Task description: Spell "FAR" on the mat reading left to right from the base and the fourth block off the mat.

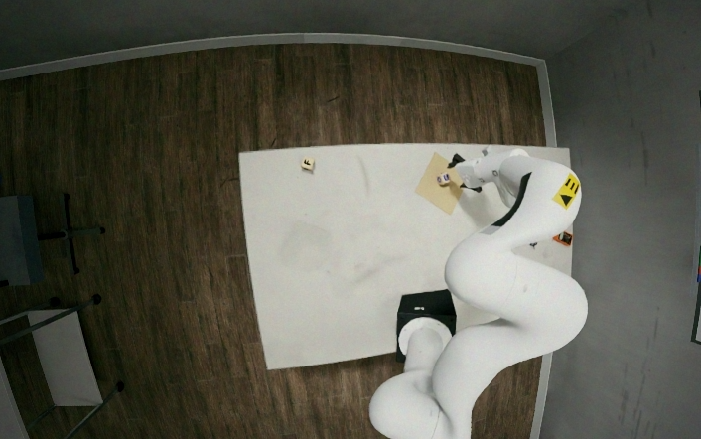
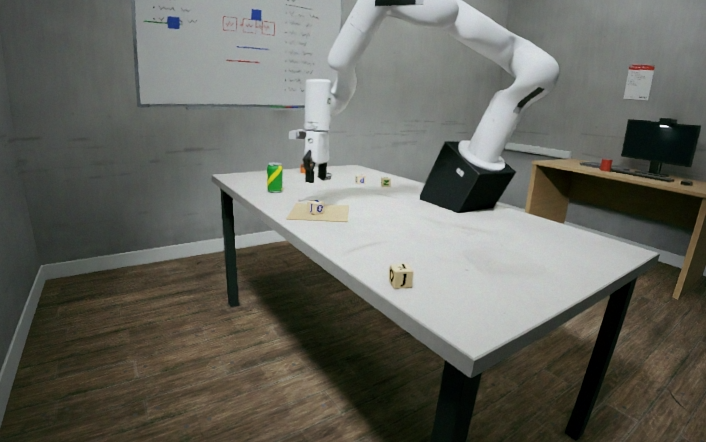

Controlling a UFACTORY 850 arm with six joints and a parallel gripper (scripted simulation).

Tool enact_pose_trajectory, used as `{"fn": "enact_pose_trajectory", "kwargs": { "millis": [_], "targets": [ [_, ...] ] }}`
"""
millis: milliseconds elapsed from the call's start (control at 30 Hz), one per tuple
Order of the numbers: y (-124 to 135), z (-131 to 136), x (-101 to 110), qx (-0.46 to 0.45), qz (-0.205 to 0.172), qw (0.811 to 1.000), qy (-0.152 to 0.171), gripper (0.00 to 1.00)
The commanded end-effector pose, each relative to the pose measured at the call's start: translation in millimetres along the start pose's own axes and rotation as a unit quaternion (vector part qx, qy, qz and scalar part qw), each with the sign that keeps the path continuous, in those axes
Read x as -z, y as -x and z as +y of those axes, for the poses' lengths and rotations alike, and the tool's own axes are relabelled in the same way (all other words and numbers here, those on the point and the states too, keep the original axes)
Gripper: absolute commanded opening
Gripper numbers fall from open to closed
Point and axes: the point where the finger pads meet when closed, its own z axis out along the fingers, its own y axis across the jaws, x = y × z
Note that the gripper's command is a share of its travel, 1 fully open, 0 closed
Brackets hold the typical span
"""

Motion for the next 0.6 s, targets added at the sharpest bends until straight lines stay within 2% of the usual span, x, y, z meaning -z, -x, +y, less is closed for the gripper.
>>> {"fn": "enact_pose_trajectory", "kwargs": {
  "millis": [0, 267, 567],
  "targets": [
    [-0.9, -0.7, -0.7, -0.069, -0.002, 0.998, 0.005, 1.00],
    [-1.0, -0.7, -3.0, -0.156, -0.001, 0.988, 0.006, 1.00],
    [-1.0, -0.7, -3.3, -0.170, -0.001, 0.985, 0.006, 1.00]
  ]
}}
